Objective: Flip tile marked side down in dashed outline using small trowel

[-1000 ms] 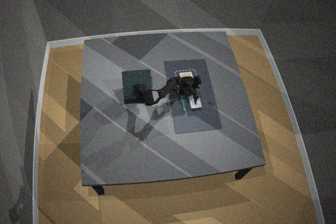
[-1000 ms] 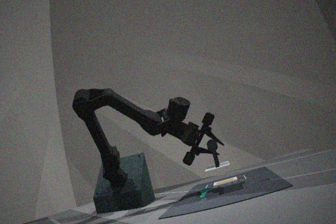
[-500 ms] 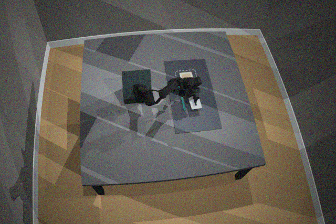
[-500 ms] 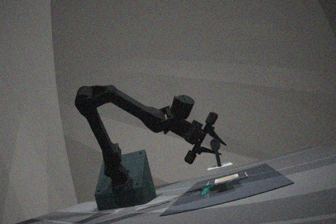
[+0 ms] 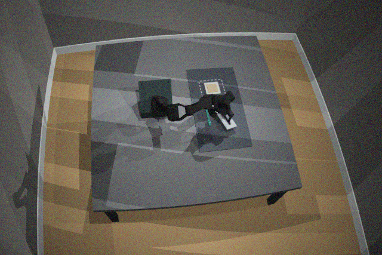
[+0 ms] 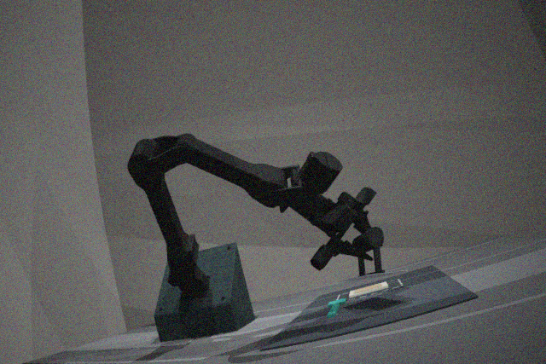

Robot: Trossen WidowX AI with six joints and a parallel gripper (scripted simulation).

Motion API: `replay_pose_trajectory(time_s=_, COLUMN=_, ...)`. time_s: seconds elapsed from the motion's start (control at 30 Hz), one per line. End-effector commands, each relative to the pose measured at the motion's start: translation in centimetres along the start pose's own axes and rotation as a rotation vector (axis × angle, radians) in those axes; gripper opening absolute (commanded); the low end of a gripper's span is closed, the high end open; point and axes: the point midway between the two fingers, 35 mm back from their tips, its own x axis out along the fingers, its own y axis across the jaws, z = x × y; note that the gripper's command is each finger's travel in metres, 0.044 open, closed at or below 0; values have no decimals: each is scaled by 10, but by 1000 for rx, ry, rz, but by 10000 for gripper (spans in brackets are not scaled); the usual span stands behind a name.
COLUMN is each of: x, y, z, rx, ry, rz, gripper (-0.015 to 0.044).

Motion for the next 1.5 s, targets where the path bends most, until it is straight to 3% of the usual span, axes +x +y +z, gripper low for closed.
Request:
replay_pose_trajectory(time_s=0.0, x=4, y=4, z=9, rx=-65, ry=38, rz=-5, gripper=0)
replay_pose_trajectory(time_s=0.73, x=20, y=-26, z=61, rx=-387, ry=303, rz=-79, gripper=0)
replay_pose_trajectory(time_s=1.47, x=2, y=-63, z=98, rx=-625, ry=619, rz=0, gripper=0)
